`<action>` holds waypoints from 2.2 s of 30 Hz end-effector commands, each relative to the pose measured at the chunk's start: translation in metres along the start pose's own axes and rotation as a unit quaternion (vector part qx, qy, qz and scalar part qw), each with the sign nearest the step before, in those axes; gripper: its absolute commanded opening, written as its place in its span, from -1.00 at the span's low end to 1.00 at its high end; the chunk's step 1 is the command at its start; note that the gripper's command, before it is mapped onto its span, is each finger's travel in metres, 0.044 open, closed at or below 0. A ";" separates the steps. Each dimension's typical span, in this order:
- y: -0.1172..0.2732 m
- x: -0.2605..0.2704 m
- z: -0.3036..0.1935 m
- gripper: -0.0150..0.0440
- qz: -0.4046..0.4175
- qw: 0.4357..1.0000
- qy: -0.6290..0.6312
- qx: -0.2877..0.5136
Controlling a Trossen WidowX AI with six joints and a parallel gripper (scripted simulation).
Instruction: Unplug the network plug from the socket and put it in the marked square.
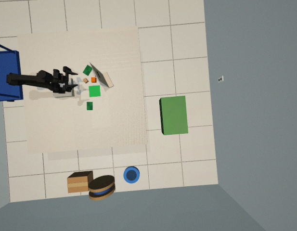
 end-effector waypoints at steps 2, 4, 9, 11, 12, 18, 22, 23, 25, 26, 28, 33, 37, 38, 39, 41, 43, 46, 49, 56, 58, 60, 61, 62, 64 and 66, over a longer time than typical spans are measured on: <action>-0.002 0.001 -0.002 0.69 0.005 1.000 -0.012 -0.001; -0.007 0.002 -0.007 0.51 0.019 0.999 -0.043 -0.004; -0.018 0.006 -0.022 0.06 0.057 0.990 -0.129 -0.006; -0.021 0.007 -0.028 0.04 0.072 0.984 -0.162 -0.004; -0.022 0.008 -0.031 0.04 0.080 0.981 -0.179 -0.003; -0.028 0.011 -0.051 0.04 0.125 0.953 -0.276 0.009; -0.029 0.012 -0.064 0.04 0.154 0.928 -0.337 0.022; -0.029 0.013 -0.068 0.04 0.161 0.921 -0.353 0.026; -0.028 0.013 -0.074 0.04 0.175 0.907 -0.382 0.035; -0.028 0.014 -0.078 0.04 0.182 0.899 -0.396 0.040; -0.026 0.014 -0.084 0.04 0.194 0.883 -0.425 0.051; -0.020 0.016 -0.101 0.04 0.223 0.839 -0.490 0.081; -0.014 0.018 -0.113 0.04 0.242 0.801 -0.538 0.108; -0.012 0.018 -0.116 0.04 0.246 0.790 -0.549 0.115; -0.010 0.018 -0.119 0.04 0.250 0.780 -0.560 0.123; -0.005 0.019 -0.125 0.04 0.258 0.759 -0.581 0.139; 0.000 0.020 -0.131 0.04 0.264 0.737 -0.602 0.155; 0.008 0.022 -0.140 0.04 0.273 0.703 -0.631 0.181; 0.017 0.024 -0.148 0.04 0.279 0.668 -0.658 0.207; 0.021 0.025 -0.152 0.04 0.281 0.651 -0.670 0.221; 0.021 0.025 -0.152 0.04 0.281 0.651 -0.670 0.221; 0.020 0.025 -0.152 0.04 0.281 0.651 -0.670 0.221; 0.018 0.026 -0.151 0.04 0.281 0.651 -0.670 0.220; 0.014 0.027 -0.151 0.04 0.281 0.651 -0.670 0.220; 0.004 0.031 -0.150 0.04 0.282 0.651 -0.670 0.220; -0.006 0.036 -0.149 0.04 0.282 0.651 -0.670 0.219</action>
Point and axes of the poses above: the point midway between the two fingers, 35 mm back from their tips, its own y axis back along the fingers, its own x axis across the jaws, z = x × y, the point moved 1 cm from there along y, back along the fingers, and after that the axes turned 7 degrees about y, right-handed, at the moved point
